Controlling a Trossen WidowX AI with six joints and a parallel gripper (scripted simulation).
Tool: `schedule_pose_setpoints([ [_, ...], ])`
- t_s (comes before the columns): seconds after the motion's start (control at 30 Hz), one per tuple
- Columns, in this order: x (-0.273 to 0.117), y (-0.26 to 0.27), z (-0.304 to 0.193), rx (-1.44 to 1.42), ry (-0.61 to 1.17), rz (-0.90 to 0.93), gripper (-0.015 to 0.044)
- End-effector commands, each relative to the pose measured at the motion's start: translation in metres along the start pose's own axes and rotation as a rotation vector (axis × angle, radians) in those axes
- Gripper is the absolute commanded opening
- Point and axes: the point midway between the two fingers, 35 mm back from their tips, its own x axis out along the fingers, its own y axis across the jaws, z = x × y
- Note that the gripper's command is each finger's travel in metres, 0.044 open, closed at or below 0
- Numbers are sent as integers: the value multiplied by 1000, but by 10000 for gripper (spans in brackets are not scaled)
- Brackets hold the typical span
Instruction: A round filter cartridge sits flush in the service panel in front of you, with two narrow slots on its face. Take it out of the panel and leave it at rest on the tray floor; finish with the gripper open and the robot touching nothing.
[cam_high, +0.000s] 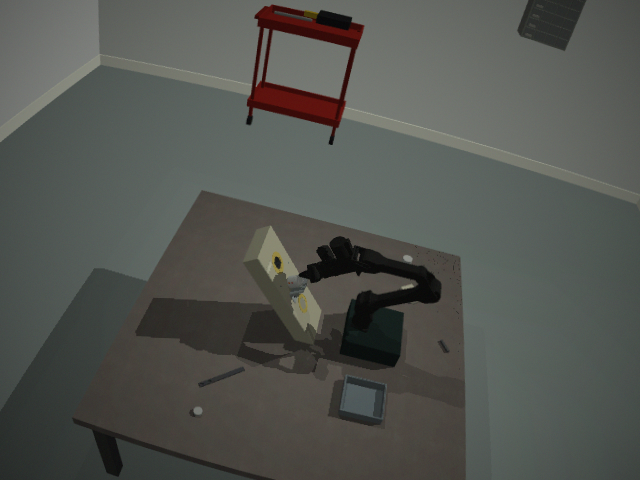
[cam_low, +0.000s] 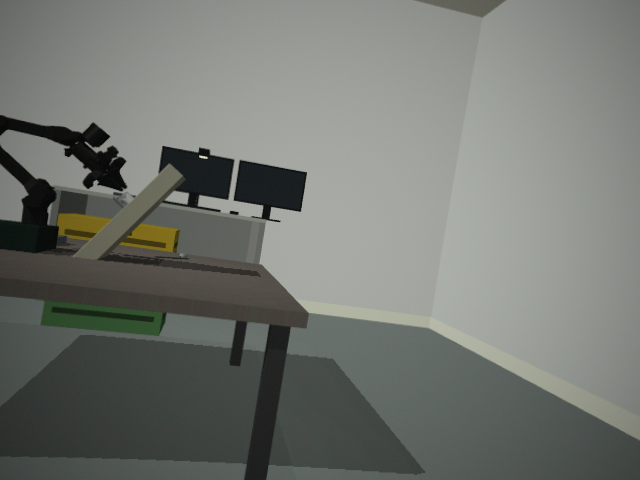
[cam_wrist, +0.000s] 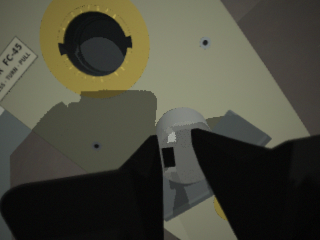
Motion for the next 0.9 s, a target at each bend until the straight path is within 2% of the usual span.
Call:
schedule_pose_setpoints([
  [0.0,0,2,2,3,5,2,99],
  [0.2,-7,39,53,3,3,3,99],
  [0.33,-7,43,59,3,2,3,99],
  [0.7,-53,78,109,-2,-9,8,388],
  [0.8,-43,65,91,-113,60,-35,309],
  [0.87,-31,47,65,-269,164,-83,305],
])
